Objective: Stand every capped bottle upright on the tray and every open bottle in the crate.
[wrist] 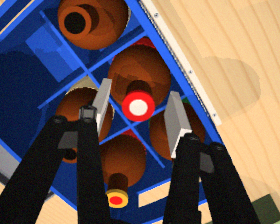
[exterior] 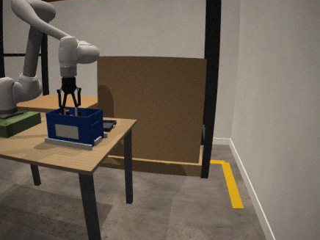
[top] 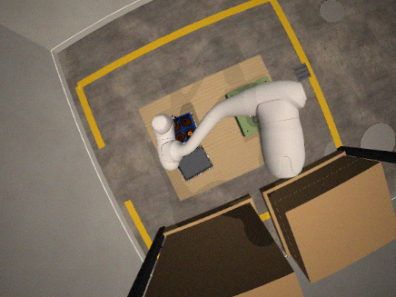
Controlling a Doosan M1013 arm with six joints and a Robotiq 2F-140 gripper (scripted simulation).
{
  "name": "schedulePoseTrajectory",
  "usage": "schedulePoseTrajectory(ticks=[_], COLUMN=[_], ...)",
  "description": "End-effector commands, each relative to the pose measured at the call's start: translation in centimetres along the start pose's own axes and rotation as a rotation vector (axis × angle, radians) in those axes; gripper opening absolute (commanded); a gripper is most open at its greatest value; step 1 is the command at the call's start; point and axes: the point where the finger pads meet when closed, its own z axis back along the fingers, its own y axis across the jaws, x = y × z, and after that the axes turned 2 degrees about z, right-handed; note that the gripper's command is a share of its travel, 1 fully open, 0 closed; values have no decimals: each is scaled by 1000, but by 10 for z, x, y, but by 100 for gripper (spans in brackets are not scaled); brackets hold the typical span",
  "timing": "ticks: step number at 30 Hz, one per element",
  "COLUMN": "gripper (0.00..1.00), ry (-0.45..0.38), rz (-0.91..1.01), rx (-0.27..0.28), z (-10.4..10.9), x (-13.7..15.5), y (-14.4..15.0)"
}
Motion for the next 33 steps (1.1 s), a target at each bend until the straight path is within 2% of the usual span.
schedulePoseTrajectory(ticks=[1, 11, 33], gripper=[38, 38, 38], ry=[-2, -5, -1], rz=[-1, -2, 0], rx=[0, 2, 0], z=[-2, -8, -7], x=[1, 3, 2], y=[1, 3, 1])
